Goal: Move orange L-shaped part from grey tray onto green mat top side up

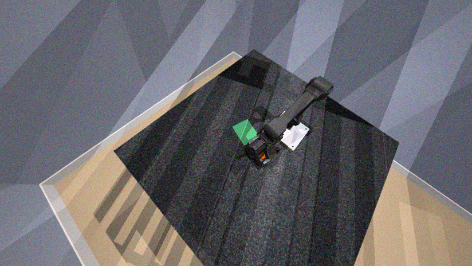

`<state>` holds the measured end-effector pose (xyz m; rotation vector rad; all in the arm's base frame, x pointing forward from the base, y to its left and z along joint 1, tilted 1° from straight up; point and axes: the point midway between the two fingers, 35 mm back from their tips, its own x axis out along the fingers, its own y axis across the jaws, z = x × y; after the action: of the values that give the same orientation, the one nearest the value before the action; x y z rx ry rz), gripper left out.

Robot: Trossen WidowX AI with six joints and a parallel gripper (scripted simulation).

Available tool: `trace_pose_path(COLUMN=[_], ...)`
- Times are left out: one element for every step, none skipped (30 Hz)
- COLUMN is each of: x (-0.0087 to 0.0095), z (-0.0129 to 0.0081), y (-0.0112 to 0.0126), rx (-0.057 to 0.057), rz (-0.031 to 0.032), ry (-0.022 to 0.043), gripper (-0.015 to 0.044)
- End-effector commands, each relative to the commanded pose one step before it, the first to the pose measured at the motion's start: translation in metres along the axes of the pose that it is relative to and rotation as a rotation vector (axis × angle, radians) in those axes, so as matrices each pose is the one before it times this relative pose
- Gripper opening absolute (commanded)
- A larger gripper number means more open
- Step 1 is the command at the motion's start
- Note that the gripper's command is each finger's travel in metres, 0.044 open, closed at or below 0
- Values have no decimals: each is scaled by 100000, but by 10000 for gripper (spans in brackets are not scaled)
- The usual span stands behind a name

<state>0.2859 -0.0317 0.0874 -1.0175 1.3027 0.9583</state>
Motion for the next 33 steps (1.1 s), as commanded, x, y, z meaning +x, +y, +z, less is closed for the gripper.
trace_pose_path(x=[-66,0,0,0,0,0,0,0,0,0,0,0,0,0,0,0,0,0,0,0,-27,-50,-75,-95,-118,-133,-152,-154,-152,-163,-163,-162,-162], z=[4,0,0,0,0,0,0,0,0,0,0,0,0,0,0,0,0,0,0,0,0,0,-1,-1,-1,-1,-1,-1,-1,-1,-1,-1,-1], y=[-22,0,0,0,0,0,0,0,0,0,0,0,0,0,0,0,0,0,0,0,0,0,-1,0,0,0,1,1,1,1,1,1,1], rx=[11,0,0,0,0,0,0,0,0,0,0,0,0,0,0,0,0,0,0,0,-6,-12,-17,-22,-26,-29,-31,-30,-27,-27,-24,-22,-19], rz=[-142,0,0,0,0,0,0,0,0,0,0,0,0,0,0,0,0,0,0,0,7,13,19,24,29,32,34,33,30,30,27,24,21], ry=[-30,0,0,0,0,0,0,0,0,0,0,0,0,0,0,0,0,0,0,0,3,5,8,10,12,13,14,13,12,12,11,9,8], gripper=[201,175,149,142,135,129,122,115,109,102,95,89,82,56,30,3,0,0,0,0,0,0,0,0,0,0,0,0,0,0,0,0,0])
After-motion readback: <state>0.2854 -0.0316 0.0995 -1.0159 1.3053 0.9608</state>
